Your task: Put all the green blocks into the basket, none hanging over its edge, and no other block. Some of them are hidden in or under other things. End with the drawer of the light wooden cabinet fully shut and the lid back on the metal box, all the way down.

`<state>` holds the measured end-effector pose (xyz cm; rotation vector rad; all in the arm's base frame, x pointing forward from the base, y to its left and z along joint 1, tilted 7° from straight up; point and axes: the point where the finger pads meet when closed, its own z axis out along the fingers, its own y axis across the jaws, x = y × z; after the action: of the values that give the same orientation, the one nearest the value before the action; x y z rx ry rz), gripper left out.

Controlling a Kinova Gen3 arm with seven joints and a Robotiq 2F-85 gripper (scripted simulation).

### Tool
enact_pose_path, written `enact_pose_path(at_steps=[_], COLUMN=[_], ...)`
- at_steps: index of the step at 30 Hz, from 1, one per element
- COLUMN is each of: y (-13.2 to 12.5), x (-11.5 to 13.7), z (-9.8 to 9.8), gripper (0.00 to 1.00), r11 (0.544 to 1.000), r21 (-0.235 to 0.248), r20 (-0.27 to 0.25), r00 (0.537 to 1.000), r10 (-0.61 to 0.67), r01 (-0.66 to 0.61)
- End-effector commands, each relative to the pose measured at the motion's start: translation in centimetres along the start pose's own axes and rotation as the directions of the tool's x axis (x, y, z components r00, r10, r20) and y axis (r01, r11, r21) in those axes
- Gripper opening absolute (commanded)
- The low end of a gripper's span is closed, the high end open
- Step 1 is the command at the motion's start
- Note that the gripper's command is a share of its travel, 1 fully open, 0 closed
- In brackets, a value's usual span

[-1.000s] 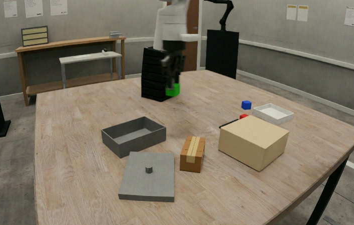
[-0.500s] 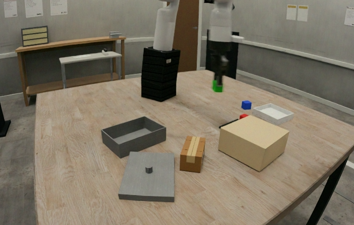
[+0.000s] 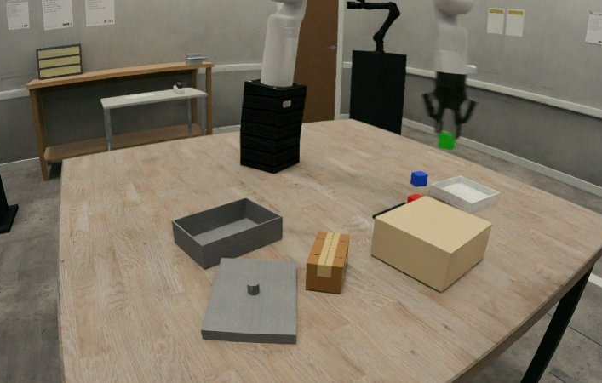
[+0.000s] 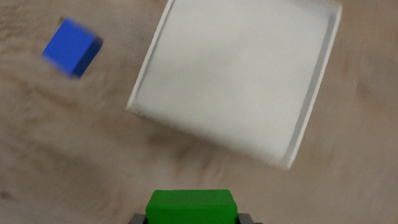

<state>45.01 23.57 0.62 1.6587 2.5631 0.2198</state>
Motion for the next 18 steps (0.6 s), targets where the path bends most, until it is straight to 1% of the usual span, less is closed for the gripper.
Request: enact_pose_path(at_steps=[1, 3, 8, 11, 18], y=[4.5, 6.1, 7.7, 8.3, 8.7], x=[5.2, 7.3, 9.7, 10.5, 11.2], z=[0.7, 0.8, 0.9, 0.9, 0.9], gripper=[0.1, 0.1, 0.1, 0.1, 0.1], r11=[0.983, 0.972, 0.945, 0.933, 0.923], r21=[0.042, 0.042, 0.041, 0.041, 0.041], r20=[-0.003, -0.005, -0.009, -0.01, -0.012], r00=[0.984, 0.973, 0.946, 0.934, 0.924], r10=[-0.178, -0.231, -0.324, -0.357, -0.383], r01=[0.178, 0.232, 0.324, 0.357, 0.383])
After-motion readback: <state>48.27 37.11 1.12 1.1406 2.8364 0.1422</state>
